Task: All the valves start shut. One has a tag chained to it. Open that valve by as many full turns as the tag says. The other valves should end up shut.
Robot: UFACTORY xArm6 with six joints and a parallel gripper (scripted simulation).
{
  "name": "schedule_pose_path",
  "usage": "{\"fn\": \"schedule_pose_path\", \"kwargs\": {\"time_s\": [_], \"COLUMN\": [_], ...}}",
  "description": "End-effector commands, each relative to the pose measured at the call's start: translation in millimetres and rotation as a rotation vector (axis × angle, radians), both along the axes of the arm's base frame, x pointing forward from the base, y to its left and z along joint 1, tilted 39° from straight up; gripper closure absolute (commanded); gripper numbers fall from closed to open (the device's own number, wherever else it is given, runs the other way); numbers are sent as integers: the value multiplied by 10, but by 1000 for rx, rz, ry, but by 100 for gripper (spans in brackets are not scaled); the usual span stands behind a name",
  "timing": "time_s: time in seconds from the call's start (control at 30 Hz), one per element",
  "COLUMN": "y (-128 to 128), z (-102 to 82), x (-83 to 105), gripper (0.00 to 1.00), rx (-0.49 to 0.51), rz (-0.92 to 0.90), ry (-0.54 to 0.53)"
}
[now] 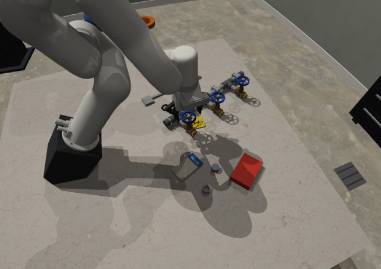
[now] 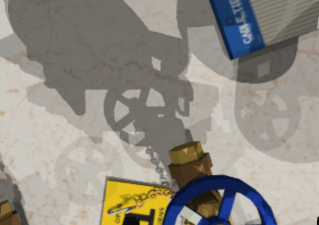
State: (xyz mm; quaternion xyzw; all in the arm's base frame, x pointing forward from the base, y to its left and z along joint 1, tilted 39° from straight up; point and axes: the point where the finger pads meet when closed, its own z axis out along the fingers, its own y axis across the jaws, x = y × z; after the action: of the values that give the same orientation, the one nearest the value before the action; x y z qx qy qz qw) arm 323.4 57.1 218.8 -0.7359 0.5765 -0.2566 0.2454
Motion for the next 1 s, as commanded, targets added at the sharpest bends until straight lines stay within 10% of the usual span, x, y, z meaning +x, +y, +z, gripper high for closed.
{"fn": "schedule_pose_path", "kwargs": {"time_s": [0.0,0.63,0.67,0.97], "y": [12,26,26,26], "z": [-51,-169,-169,-169], "x": [80,180,180,180], "gripper": [0,0,100,100], "rx": [0,0,0,0], "rz": [0,0,0,0], "ry": [-3,-3,-3,-3]}}
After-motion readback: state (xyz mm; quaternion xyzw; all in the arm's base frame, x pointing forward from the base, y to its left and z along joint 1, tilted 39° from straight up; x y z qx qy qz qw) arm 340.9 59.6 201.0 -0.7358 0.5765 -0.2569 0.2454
